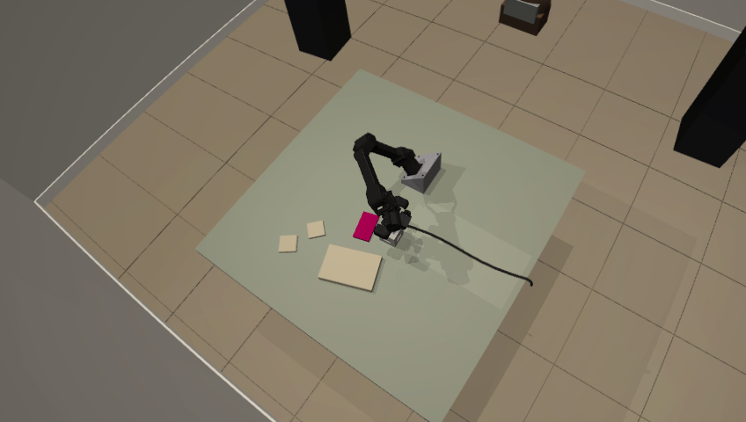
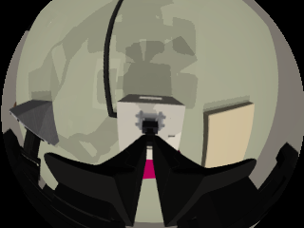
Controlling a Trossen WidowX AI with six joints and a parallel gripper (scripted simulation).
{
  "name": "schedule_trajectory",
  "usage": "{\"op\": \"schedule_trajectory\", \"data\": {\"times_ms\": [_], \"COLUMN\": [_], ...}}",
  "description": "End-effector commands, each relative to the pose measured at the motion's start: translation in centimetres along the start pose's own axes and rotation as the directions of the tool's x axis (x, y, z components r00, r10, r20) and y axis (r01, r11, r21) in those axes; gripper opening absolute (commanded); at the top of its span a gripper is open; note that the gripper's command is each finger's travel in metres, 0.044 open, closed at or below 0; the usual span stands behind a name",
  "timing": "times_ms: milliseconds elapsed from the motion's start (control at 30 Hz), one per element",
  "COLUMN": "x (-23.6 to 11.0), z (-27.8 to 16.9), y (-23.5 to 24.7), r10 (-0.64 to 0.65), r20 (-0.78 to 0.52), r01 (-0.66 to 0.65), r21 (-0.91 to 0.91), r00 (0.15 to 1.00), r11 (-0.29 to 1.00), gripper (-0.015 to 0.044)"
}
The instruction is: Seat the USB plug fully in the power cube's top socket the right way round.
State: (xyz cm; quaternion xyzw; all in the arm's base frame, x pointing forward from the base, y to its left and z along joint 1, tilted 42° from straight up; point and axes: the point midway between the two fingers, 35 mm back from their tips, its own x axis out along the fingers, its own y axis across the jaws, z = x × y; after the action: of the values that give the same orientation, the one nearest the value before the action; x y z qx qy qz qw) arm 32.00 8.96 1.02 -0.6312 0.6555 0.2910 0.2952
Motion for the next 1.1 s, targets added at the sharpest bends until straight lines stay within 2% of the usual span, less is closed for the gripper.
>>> {"op": "schedule_trajectory", "data": {"times_ms": [0, 1067], "x": [0.0, -1.3], "z": [0.0, 0.0], "y": [0.0, 0.0], "r10": [0.0, 0.0], "r20": [0.0, 0.0], "r01": [0.0, 0.0], "r21": [0.0, 0.0], "r00": [1.0, 1.0], "r11": [1.0, 1.0], "gripper": [0.0, 0.0]}}
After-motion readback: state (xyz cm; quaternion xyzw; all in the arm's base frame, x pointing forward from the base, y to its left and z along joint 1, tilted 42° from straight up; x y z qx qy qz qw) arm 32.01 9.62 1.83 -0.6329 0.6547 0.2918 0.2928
